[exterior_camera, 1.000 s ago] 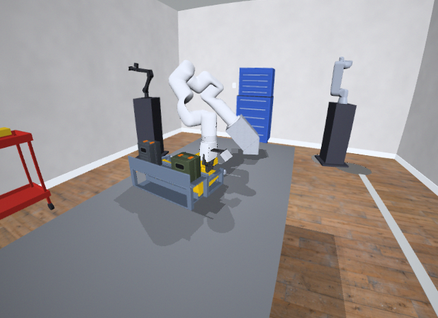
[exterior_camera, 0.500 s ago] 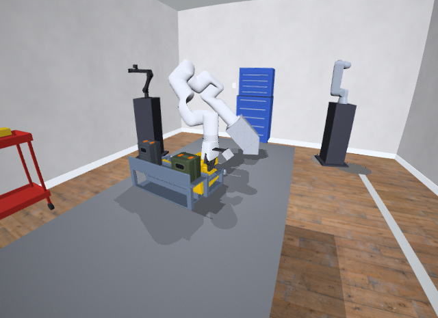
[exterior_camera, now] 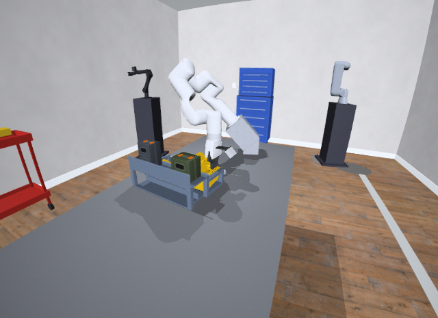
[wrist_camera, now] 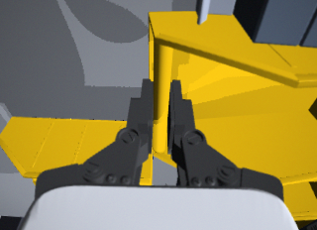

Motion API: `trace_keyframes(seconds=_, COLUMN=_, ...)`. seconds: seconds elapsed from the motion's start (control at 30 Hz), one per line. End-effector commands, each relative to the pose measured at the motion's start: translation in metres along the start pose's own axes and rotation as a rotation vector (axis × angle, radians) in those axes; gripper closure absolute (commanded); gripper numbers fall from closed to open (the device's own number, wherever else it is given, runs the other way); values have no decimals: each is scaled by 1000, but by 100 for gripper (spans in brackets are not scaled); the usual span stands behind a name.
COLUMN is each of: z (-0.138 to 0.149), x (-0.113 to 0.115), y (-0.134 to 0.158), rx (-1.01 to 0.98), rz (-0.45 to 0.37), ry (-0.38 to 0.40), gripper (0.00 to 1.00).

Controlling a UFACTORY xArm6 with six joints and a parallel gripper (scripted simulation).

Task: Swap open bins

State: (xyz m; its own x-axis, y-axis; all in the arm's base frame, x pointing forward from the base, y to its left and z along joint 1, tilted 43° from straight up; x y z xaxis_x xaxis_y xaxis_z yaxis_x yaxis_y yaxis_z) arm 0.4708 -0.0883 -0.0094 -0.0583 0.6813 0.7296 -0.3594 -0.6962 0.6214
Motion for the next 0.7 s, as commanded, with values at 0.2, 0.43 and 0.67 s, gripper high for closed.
trace_keyframes(seconds=0.2, z=-22, x=1, y=0, rx=-1, rz=2, ry=4, gripper=100)
trace_keyframes(seconds=0.43, z=-45, x=1, y=0, rx=-1, rz=2, ry=4, gripper=100)
trace_keyframes(seconds=0.67, z=-66, x=1, y=0, rx=-1, rz=2, ry=4, gripper=100)
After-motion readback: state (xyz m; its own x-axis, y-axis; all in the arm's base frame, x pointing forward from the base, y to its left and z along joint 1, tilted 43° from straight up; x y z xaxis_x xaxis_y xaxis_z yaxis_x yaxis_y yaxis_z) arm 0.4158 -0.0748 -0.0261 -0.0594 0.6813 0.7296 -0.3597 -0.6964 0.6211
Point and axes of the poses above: the point where the finger pads meet when closed, its own x axis back along the fingers, its own z axis across the jaws, y = z × x, the point moved 5 cm from there along x, back along the fingers
